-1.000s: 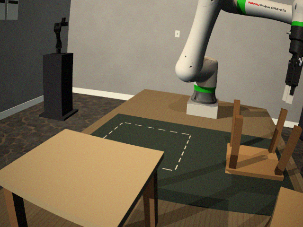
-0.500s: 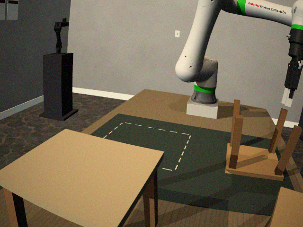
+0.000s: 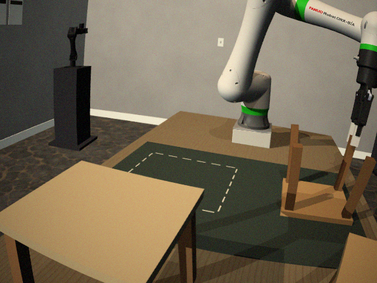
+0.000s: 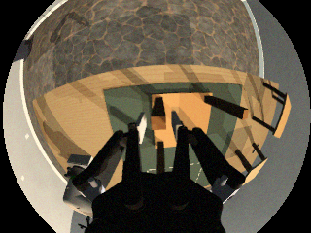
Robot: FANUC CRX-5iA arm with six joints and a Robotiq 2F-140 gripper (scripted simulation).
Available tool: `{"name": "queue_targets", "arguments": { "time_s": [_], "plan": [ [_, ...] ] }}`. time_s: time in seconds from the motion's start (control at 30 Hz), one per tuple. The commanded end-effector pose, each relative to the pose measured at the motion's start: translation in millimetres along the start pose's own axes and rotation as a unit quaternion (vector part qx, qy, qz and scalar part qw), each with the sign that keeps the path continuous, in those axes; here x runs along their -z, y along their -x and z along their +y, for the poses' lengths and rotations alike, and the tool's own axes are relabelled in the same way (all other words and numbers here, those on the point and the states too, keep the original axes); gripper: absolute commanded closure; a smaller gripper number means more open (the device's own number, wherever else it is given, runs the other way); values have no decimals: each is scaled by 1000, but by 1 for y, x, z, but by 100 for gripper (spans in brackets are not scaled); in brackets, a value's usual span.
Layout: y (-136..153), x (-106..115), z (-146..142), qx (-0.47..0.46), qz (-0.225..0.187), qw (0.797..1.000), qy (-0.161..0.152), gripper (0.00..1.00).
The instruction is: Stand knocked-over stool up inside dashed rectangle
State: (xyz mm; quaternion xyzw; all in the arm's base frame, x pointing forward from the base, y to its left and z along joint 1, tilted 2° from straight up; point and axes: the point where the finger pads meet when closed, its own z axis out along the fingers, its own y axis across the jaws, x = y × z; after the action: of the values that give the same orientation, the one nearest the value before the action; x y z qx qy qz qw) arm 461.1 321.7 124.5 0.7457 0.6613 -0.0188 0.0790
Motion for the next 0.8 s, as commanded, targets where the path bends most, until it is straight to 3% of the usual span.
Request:
{"name": "queue_targets", "arguments": {
  "time_s": [0.0,0.27,0.57,0.6,0.77],
  "plan": [
    [0,-13,1,0,1,1000,1,61],
    [0,-30,1,0,1,1000,1,61],
    [0,-33,1,0,1,1000,1,61],
    [0,-33,1,0,1,1000,1,90],
    [0,-33,1,0,1,1000,1,90]
  ]
}}
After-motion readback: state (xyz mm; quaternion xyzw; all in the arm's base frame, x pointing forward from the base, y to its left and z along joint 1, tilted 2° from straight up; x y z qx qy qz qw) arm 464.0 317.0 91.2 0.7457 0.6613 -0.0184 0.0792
